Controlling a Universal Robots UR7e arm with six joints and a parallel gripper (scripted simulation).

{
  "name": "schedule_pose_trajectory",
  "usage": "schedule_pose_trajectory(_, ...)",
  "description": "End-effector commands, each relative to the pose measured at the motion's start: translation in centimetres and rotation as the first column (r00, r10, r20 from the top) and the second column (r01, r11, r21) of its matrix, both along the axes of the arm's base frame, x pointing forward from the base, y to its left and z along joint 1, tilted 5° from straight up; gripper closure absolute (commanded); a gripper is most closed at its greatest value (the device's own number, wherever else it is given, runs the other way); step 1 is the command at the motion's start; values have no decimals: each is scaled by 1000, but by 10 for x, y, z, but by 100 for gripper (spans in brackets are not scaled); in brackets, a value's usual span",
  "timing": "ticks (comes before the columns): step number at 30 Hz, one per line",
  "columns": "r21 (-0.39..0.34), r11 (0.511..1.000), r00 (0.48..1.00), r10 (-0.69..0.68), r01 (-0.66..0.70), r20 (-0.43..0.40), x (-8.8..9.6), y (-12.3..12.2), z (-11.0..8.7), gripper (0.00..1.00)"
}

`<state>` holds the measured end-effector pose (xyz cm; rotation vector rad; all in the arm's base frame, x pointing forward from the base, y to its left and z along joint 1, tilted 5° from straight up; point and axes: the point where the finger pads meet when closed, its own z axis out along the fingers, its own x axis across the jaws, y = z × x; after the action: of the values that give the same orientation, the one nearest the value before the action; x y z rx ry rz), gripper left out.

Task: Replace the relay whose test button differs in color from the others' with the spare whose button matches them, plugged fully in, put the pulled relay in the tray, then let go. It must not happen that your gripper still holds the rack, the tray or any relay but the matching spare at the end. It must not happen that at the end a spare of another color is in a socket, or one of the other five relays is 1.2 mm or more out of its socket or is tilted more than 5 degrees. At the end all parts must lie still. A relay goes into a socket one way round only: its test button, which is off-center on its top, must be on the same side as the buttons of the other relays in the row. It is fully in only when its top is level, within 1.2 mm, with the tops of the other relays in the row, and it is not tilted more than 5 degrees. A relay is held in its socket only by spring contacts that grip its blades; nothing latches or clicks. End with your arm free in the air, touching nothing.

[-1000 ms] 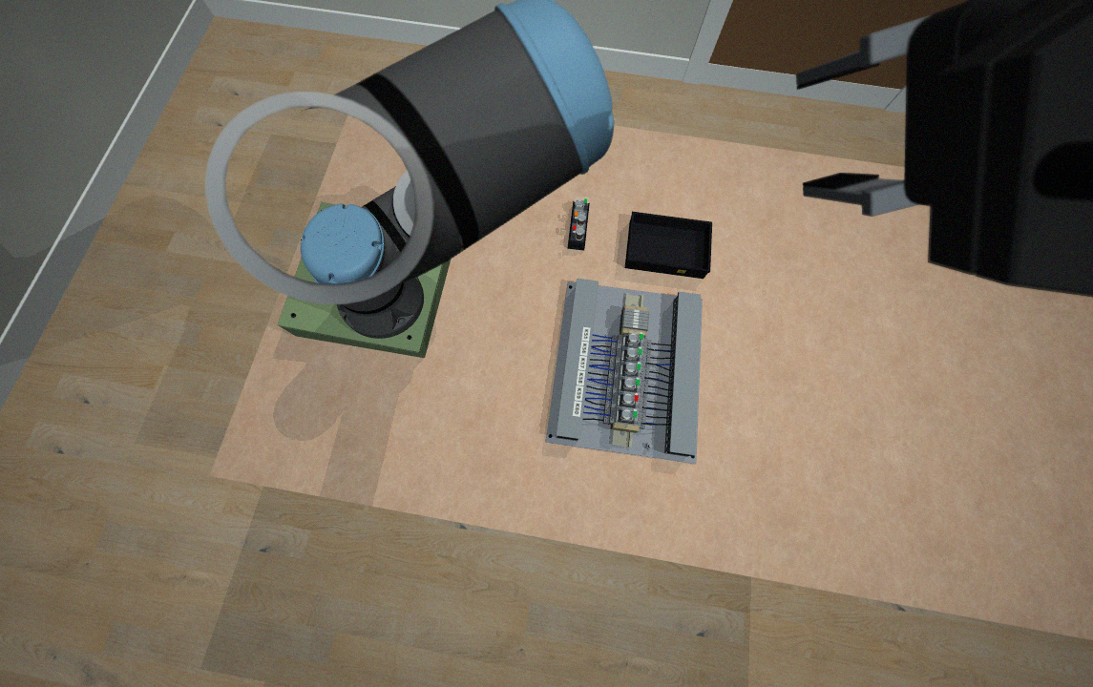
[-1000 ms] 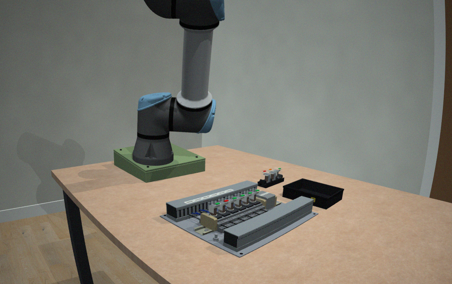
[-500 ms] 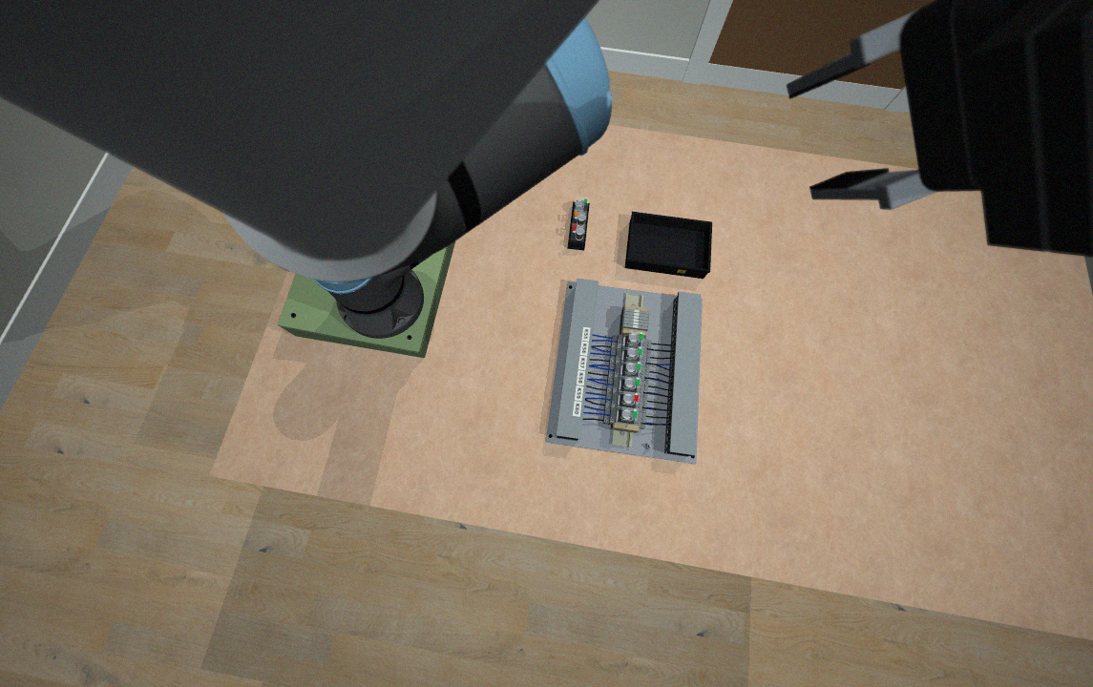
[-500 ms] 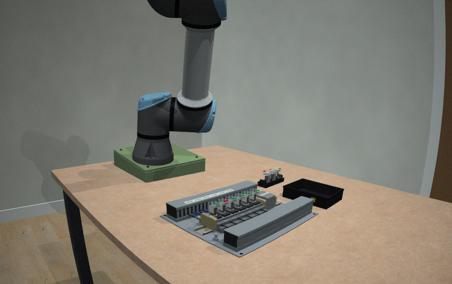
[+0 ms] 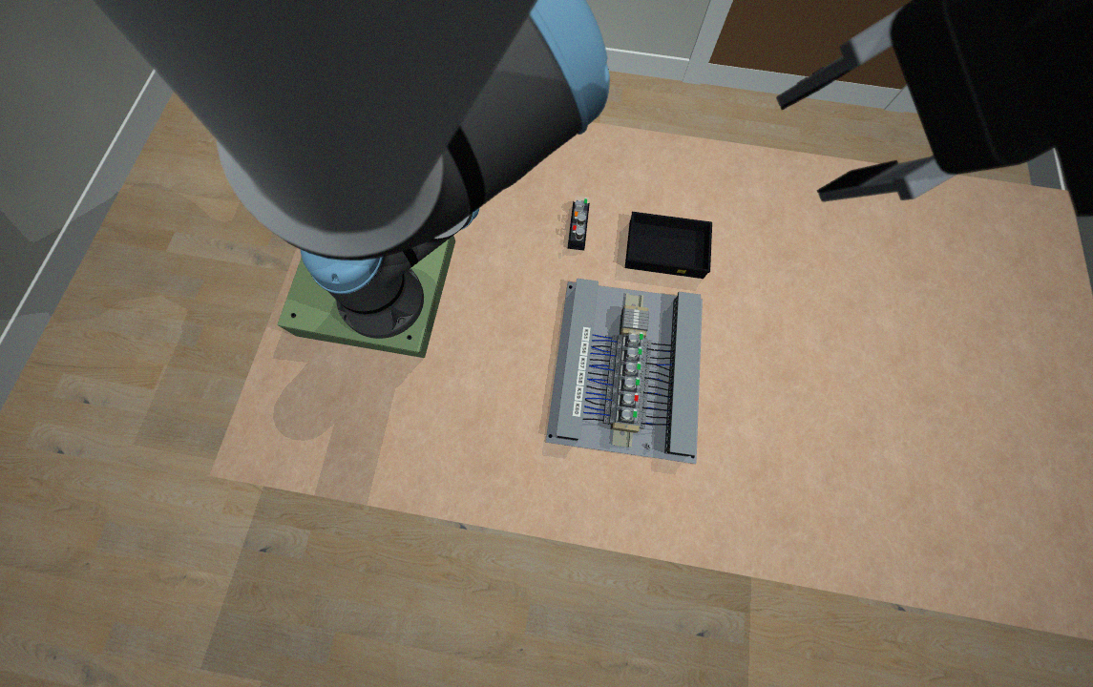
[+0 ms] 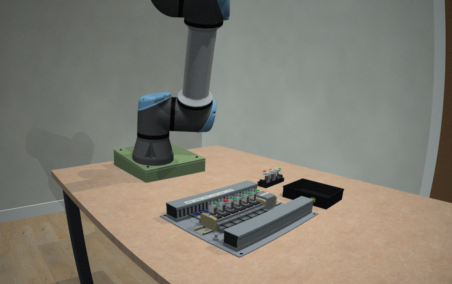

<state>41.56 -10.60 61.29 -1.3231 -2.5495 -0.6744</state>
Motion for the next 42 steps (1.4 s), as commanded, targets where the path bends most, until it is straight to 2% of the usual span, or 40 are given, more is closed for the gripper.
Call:
schedule_pose_trajectory(1,-68,992,994,108,-107,17,0,1,2,0)
schedule_pose_trajectory(11,-68,992,994,108,-107,17,0,1,2,0)
schedule_pose_trajectory(16,-198,942,957,285,-270,54,0,0,2,0)
schedule_pose_trajectory(28,-198,942,957,285,-270,54,0,0,2,0)
schedule_pose_trajectory(33,-318,849,886,460,-423,50,-1,1,1,0)
schedule_pose_trajectory(42,-318,849,886,460,-423,50,-1,1,1,0)
